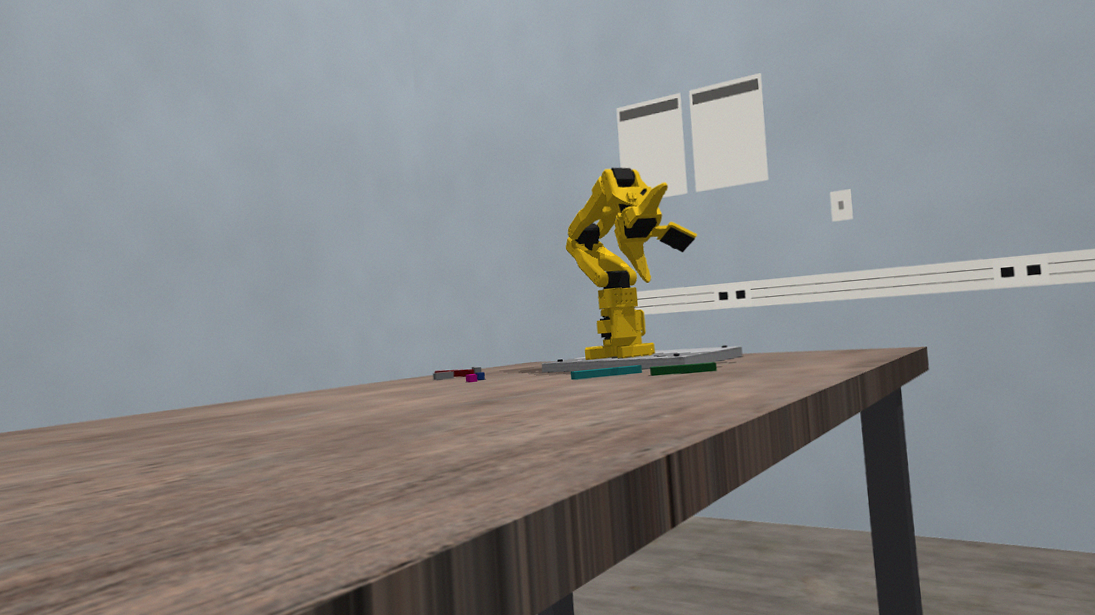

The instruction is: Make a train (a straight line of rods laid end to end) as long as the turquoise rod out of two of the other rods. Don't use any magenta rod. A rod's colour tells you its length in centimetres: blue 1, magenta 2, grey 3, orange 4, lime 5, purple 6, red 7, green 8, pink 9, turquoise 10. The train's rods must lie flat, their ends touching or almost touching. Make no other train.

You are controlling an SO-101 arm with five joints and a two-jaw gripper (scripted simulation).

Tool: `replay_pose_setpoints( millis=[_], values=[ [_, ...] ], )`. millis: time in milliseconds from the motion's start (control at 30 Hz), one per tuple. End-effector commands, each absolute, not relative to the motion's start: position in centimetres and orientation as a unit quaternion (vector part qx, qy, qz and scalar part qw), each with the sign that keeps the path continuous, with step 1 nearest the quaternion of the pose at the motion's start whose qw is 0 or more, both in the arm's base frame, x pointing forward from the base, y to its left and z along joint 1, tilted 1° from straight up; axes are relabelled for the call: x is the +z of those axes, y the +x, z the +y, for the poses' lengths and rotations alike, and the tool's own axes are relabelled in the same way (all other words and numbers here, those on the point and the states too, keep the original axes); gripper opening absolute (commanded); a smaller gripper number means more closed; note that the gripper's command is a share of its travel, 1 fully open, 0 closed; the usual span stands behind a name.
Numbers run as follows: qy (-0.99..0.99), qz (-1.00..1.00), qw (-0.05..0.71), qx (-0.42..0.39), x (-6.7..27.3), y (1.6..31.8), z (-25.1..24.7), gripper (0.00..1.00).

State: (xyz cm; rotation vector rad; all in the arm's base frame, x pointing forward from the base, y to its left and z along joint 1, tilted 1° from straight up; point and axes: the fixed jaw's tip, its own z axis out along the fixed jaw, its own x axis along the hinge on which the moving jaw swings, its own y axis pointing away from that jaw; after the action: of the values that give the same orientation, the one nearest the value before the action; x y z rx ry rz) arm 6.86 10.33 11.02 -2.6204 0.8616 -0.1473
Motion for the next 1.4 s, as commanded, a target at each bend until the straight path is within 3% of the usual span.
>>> replay_pose_setpoints(
  millis=[0,567,1367],
  values=[
    [-0.923,0.337,0.179,-0.054,10.7,7.3,9.7,1.0],
    [-0.84,0.509,0.165,-0.088,10.7,10.4,6.2,1.0],
    [-0.833,0.521,0.164,-0.09,10.7,10.6,5.9,1.0]
  ],
)
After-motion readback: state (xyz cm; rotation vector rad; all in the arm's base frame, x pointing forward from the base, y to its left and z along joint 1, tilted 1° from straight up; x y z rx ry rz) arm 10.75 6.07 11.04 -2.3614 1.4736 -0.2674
